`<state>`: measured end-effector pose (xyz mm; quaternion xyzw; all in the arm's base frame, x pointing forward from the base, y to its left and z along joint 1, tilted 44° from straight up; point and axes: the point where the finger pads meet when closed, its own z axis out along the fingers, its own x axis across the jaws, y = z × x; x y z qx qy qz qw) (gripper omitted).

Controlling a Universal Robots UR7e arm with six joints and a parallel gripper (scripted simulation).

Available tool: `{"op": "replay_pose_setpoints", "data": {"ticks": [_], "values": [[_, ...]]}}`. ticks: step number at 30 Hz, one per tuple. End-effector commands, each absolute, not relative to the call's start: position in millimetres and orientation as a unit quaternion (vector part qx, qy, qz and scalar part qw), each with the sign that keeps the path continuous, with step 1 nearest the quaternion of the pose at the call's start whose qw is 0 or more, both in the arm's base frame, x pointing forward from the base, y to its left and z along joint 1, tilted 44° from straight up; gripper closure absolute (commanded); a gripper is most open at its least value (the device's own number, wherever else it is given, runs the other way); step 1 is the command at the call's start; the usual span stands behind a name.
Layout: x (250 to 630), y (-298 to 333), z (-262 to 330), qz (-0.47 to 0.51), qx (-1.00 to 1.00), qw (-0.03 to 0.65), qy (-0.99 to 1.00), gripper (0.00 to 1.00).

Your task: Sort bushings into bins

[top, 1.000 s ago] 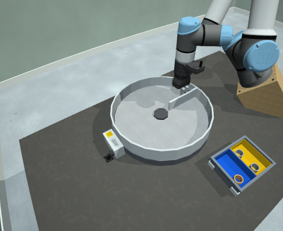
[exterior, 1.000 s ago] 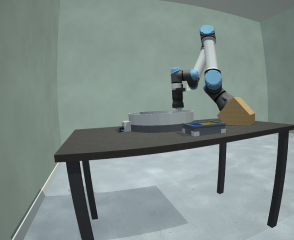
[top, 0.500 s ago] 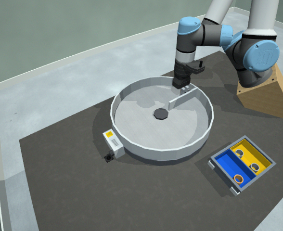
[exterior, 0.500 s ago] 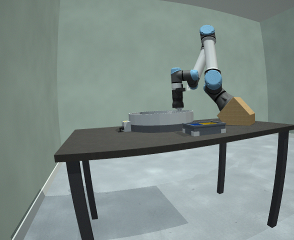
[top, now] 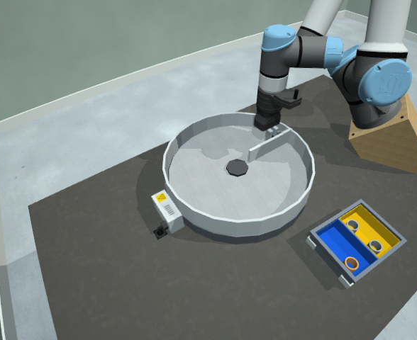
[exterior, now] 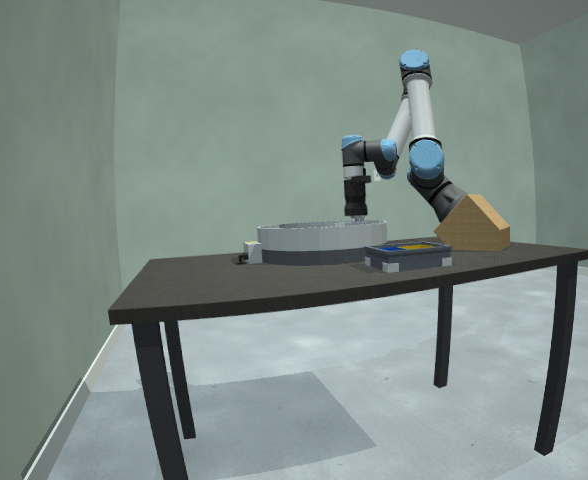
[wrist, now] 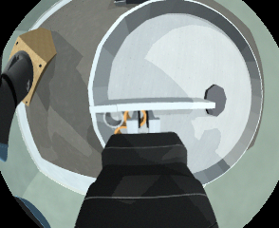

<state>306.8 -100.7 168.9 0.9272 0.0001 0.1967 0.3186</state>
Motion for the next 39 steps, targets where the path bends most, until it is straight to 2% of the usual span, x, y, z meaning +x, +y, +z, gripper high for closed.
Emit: {"op": "replay_pose_setpoints", "data": {"ticks": [1,39], "values": [[306.9,-100.8,169.2,0.197,0.927,0.319,0.0,1.0],[303.7,-95.5,175.7,0.196,0.927,0.319,0.0,1.0]]}}
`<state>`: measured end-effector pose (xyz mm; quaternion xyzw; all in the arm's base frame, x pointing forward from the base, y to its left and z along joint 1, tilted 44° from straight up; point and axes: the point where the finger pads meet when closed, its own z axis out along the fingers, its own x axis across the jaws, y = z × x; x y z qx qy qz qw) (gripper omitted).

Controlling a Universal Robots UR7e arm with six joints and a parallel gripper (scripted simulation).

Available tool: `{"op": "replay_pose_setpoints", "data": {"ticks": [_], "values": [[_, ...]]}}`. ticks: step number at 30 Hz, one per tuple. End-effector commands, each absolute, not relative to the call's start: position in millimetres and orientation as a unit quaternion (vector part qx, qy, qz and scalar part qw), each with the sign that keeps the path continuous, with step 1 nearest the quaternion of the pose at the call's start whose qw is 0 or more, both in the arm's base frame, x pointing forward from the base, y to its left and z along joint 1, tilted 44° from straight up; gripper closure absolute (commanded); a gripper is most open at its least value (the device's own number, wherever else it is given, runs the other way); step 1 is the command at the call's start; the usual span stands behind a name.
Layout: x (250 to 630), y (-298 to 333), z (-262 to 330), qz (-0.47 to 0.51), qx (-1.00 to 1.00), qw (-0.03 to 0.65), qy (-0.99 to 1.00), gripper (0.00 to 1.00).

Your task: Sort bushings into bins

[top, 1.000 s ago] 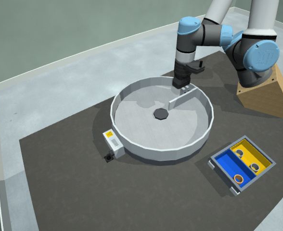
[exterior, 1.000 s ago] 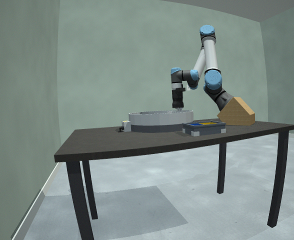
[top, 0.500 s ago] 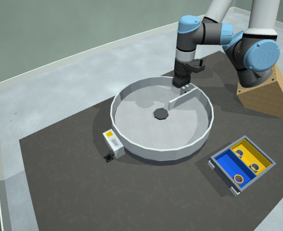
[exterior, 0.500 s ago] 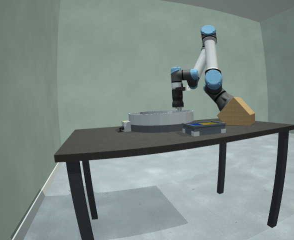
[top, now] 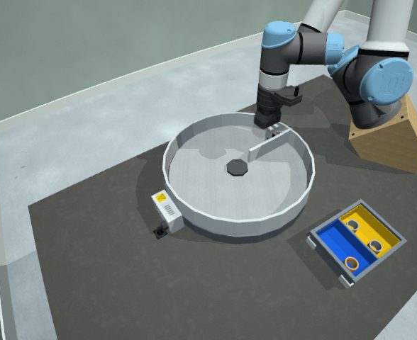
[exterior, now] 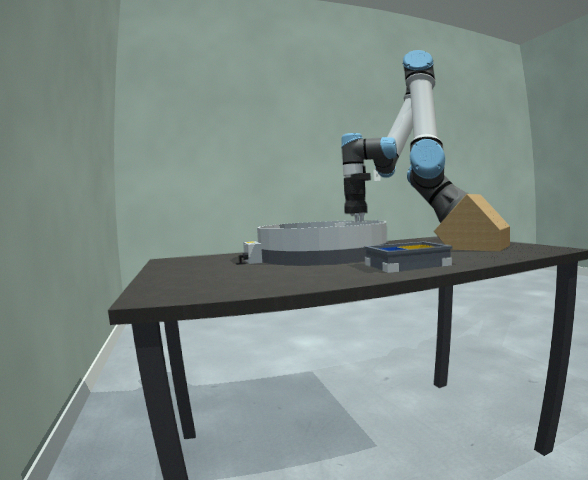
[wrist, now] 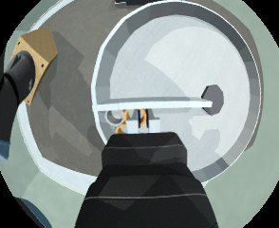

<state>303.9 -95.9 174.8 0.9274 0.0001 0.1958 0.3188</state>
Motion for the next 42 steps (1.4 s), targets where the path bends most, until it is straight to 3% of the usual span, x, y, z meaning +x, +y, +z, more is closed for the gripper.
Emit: {"op": "replay_pose_setpoints", "data": {"ticks": [1,42], "values": [[303.5,-95.1,176.1,0.196,0.927,0.319,0.0,1.0],[298.9,-87.7,185.2,0.196,0.927,0.319,0.0,1.0]]}}
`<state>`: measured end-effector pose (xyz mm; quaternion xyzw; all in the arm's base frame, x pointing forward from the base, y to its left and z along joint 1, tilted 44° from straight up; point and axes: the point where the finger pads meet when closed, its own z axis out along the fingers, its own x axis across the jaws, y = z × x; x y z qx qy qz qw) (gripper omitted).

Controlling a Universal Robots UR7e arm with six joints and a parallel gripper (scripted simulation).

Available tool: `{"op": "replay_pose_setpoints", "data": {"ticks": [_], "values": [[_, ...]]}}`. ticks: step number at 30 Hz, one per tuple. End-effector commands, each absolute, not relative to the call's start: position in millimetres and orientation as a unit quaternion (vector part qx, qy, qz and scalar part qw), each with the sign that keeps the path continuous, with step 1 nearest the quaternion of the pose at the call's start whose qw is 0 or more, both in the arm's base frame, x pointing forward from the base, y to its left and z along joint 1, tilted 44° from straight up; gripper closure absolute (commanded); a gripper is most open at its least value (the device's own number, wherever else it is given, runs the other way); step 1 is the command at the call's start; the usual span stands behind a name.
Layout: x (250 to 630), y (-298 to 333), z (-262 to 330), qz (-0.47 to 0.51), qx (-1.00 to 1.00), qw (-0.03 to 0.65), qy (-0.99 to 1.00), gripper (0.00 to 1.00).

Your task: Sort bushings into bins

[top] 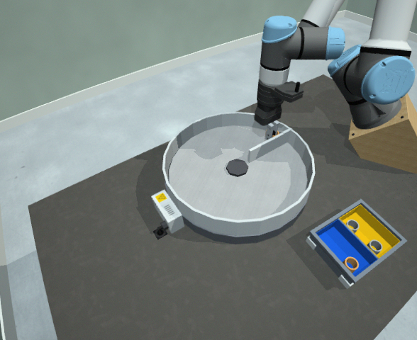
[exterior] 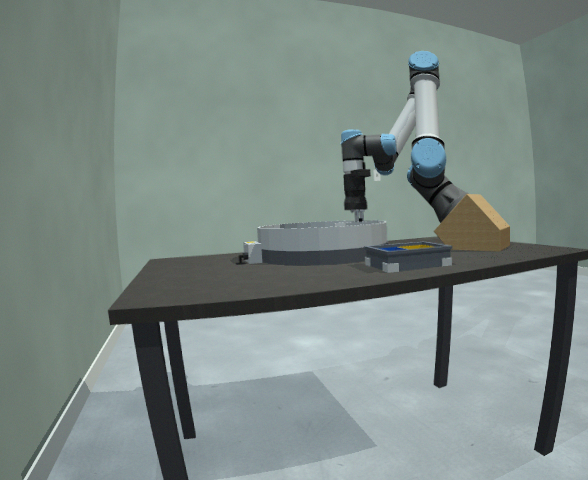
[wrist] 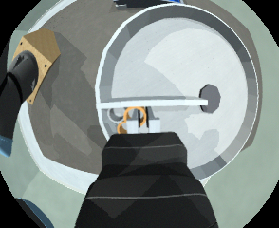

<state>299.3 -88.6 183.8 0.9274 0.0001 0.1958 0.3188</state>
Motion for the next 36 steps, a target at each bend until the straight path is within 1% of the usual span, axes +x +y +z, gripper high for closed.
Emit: {"op": "replay_pose_setpoints", "data": {"ticks": [1,36], "values": [[298.9,-87.7,185.2,0.196,0.927,0.319,0.0,1.0],[294.4,-80.3,194.2,0.196,0.927,0.319,0.0,1.0]]}}
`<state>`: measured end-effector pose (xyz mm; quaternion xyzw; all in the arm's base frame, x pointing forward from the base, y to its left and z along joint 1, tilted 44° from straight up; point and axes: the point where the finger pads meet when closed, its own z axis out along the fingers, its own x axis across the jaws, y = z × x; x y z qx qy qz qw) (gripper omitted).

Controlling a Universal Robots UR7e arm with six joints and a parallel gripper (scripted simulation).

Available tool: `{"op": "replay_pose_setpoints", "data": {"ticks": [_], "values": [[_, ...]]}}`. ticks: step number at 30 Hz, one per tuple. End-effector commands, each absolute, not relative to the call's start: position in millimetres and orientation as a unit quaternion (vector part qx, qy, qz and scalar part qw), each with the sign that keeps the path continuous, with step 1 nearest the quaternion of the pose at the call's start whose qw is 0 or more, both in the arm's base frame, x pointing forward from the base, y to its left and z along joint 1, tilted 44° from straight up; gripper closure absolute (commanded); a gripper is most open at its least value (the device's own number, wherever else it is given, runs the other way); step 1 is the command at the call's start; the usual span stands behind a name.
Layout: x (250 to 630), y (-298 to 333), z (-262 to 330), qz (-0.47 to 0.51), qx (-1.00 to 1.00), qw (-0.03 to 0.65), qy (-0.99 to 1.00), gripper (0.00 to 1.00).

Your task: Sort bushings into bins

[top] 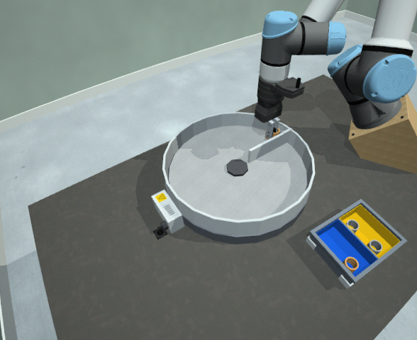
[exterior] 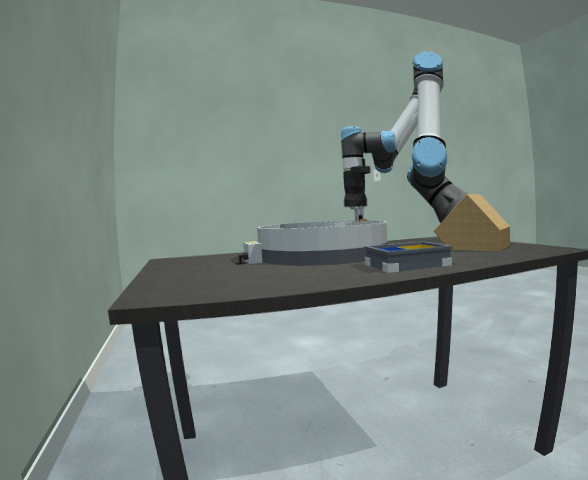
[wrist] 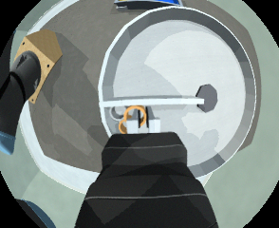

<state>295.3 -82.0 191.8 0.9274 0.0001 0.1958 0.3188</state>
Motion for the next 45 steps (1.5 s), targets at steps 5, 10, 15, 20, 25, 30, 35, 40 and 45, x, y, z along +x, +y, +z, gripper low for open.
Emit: {"op": "replay_pose_setpoints", "data": {"ticks": [5,10,15,20,25,30,35,40,45], "values": [[287,-69,208,0.196,0.927,0.319,0.0,1.0],[282,-60,219,0.196,0.927,0.319,0.0,1.0],[279,-54,226,0.196,0.927,0.319,0.0,1.0],[273,-46,236,0.196,0.927,0.319,0.0,1.0],[270,-40,243,0.196,0.927,0.319,0.0,1.0],[270,-40,243,0.196,0.927,0.319,0.0,1.0],[274,-31,237,0.196,0.927,0.319,0.0,1.0],[288,5,215,0.196,0.927,0.319,0.0,1.0],[296,23,204,0.196,0.927,0.319,0.0,1.0]]}}
